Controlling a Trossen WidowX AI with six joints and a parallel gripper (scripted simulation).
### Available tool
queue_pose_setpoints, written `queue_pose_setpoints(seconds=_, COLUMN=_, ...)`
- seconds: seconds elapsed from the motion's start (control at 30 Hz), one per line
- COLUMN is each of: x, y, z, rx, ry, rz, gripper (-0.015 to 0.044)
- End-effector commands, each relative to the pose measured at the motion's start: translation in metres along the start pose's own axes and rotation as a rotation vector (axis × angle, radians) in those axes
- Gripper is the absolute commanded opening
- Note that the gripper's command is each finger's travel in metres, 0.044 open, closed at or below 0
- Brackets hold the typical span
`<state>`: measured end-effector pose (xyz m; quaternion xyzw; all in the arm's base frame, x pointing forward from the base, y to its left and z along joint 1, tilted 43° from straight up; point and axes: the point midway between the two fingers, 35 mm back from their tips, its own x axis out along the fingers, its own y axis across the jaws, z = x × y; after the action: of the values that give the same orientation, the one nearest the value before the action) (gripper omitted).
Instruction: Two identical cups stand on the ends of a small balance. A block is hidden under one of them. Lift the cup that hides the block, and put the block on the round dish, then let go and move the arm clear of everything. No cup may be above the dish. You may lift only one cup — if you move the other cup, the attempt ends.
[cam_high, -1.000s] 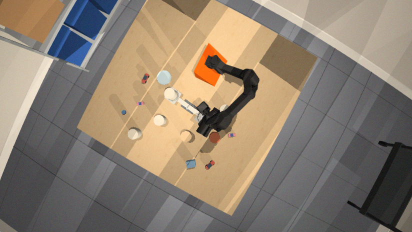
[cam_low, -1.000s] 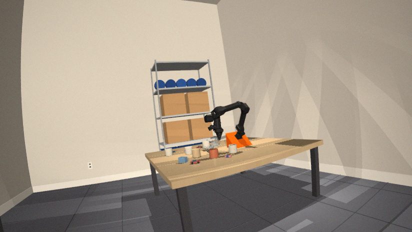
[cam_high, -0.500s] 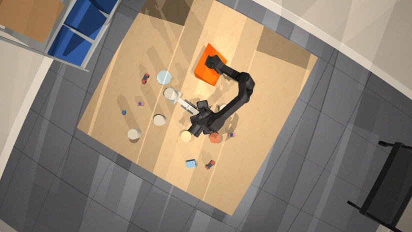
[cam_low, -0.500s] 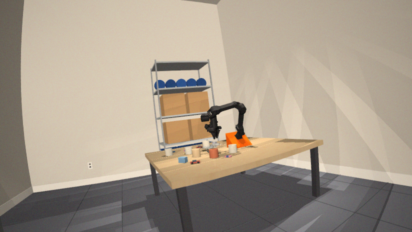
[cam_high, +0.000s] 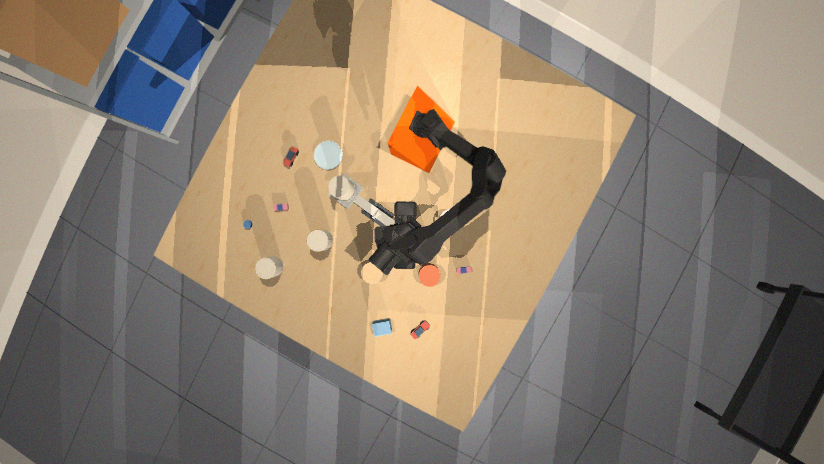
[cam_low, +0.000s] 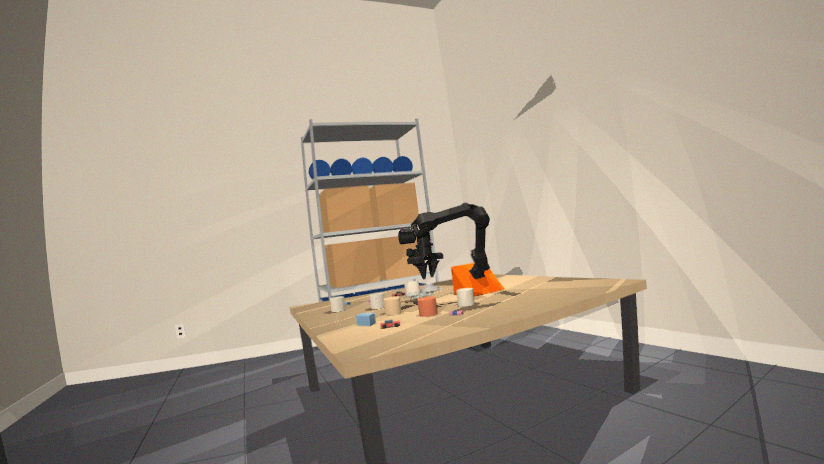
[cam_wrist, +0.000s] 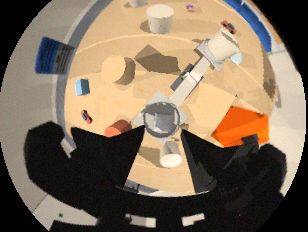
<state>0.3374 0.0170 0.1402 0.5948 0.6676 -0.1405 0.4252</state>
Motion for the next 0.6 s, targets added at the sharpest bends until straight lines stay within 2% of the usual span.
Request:
queue_pose_setpoints(seconds=0.0, x=0.008, y=-0.001, z=-0.001, rx=0.009, ry=0.006, rz=-0.003, gripper=0.0260)
queue_pose_setpoints(seconds=0.57, x=0.033, y=0.000, z=-0.001, rx=0.009, ry=0.007, rz=-0.002, gripper=0.0260)
